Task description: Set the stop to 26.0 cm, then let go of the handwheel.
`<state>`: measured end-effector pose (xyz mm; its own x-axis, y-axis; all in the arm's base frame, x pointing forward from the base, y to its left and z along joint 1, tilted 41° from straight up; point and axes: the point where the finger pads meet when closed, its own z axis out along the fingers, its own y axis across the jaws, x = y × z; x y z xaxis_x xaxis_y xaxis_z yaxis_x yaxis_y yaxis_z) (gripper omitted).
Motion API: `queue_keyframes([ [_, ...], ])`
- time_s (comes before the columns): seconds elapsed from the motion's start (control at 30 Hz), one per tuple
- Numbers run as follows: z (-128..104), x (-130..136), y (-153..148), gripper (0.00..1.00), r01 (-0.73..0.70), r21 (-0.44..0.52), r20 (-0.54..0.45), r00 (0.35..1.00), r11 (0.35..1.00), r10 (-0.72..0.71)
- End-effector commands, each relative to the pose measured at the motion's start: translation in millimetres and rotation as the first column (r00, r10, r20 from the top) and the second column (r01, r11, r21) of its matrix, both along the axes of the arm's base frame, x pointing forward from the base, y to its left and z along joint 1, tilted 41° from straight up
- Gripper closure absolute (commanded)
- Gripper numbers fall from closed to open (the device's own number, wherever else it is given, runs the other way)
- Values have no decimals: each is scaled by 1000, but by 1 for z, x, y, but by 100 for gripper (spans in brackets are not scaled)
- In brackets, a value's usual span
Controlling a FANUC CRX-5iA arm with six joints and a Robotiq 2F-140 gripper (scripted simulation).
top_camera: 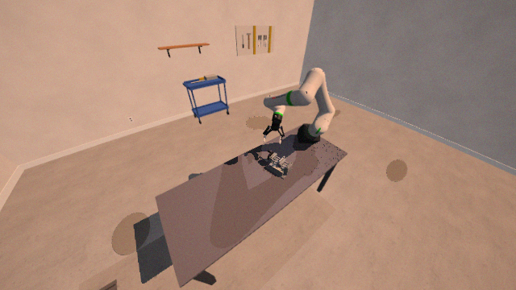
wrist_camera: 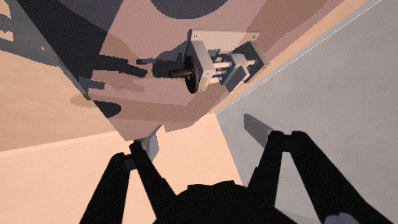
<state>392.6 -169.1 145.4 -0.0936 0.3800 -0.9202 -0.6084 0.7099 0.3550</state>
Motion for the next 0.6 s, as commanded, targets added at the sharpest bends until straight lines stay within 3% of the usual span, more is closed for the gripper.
queue_keyframes([
  [0.0,15,-9,-10,0,0,0,0,1000,1000,0],
  [0.4,70,-41,-44,0,0,0,0,1000,1000,0],
  [0.57,81,-48,-51,0,0,0,0,1000,1000,0],
])
